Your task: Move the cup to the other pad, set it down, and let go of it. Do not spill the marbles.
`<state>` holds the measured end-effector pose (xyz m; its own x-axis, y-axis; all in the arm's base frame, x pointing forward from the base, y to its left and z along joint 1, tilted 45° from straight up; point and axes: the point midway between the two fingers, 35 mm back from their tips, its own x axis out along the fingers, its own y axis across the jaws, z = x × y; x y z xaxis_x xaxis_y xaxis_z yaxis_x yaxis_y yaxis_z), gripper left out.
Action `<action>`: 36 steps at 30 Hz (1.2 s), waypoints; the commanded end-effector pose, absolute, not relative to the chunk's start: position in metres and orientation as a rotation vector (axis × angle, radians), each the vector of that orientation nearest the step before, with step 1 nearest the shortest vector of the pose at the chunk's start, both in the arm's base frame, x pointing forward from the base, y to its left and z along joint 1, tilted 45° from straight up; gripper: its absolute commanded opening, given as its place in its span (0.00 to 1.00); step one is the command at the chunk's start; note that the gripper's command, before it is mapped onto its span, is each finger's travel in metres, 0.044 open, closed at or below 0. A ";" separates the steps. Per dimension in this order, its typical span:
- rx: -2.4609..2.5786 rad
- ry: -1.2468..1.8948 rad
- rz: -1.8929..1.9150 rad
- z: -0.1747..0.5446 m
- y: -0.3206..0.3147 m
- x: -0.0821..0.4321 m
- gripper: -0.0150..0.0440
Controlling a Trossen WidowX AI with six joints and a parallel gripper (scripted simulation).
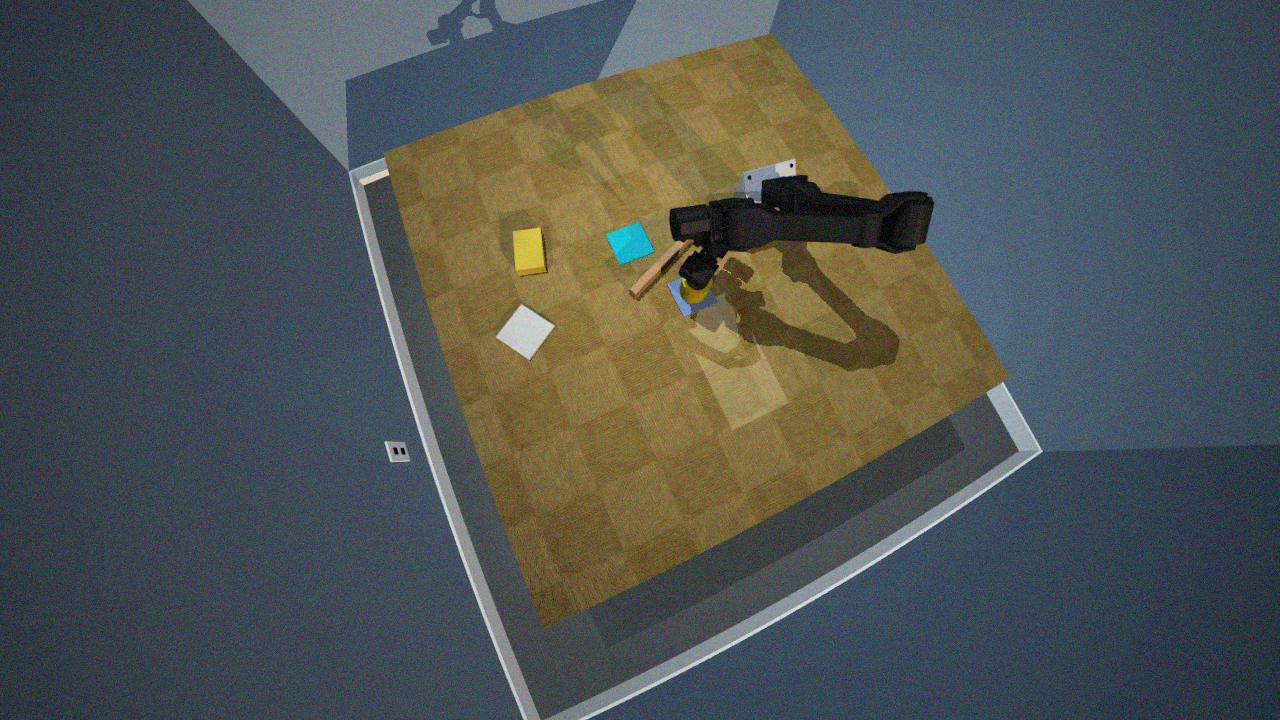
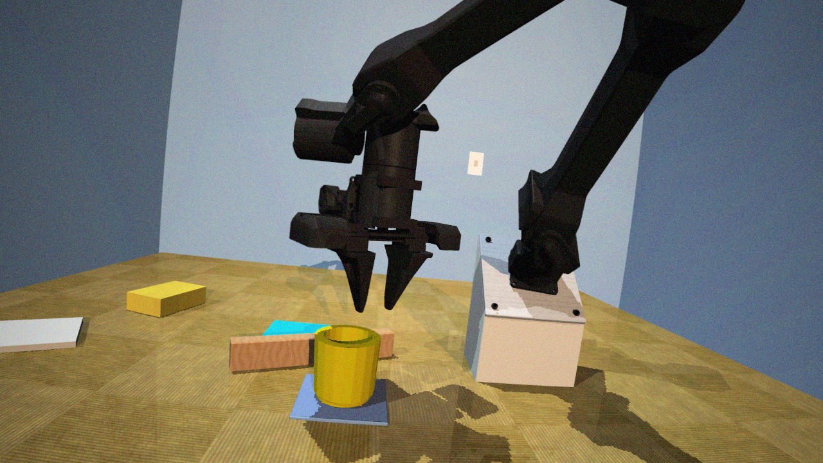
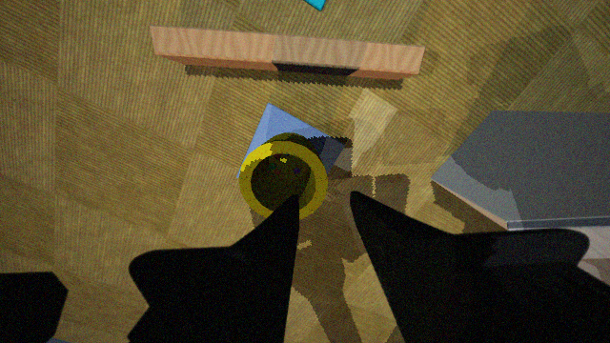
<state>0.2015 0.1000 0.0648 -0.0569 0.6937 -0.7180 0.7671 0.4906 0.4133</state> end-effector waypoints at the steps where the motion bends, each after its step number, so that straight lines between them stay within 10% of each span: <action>1: 1.260 1.799 -0.111 0.065 0.100 0.201 0.54; 36: 1.259 1.798 -0.113 0.028 0.136 0.199 0.54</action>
